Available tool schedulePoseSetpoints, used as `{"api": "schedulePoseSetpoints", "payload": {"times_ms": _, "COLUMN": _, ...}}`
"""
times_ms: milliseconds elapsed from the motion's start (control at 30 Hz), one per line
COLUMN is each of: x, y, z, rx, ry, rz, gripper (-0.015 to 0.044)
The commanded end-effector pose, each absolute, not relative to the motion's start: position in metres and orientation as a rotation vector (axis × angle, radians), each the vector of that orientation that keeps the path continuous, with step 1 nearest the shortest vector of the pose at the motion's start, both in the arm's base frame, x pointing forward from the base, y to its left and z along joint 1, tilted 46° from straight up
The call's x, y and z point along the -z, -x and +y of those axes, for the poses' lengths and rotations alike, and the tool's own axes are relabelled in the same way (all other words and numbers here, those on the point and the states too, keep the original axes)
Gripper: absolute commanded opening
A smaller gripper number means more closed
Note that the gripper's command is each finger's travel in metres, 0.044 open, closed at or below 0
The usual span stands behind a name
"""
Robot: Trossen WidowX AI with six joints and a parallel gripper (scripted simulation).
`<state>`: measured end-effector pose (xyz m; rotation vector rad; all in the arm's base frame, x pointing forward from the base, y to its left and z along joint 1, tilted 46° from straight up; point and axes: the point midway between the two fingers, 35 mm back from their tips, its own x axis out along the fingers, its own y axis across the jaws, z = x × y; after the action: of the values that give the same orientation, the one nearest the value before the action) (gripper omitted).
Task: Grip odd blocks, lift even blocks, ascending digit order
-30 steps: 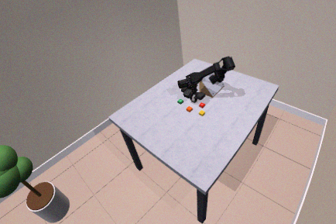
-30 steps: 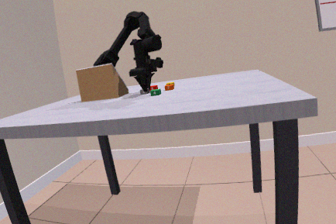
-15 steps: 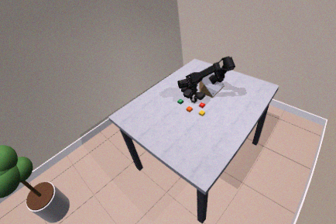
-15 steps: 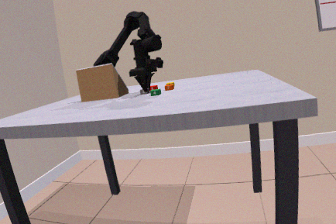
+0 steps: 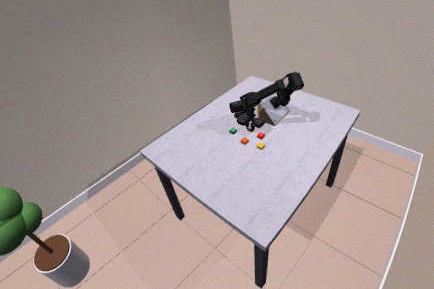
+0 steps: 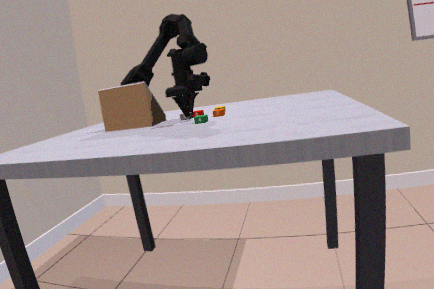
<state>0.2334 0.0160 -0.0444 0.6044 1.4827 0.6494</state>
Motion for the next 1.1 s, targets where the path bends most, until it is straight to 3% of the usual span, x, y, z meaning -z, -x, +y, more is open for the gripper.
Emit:
{"api": "schedulePoseSetpoints", "payload": {"times_ms": 0, "x": 0.041, "y": -0.235, "z": 0.012, "rx": -0.652, "ry": -0.594, "rz": 1.479, "gripper": 0.012}}
{"api": "schedulePoseSetpoints", "payload": {"times_ms": 1067, "x": 0.049, "y": -0.235, "z": 0.021, "rx": -0.658, "ry": -0.593, "rz": 1.479, "gripper": 0.012}}
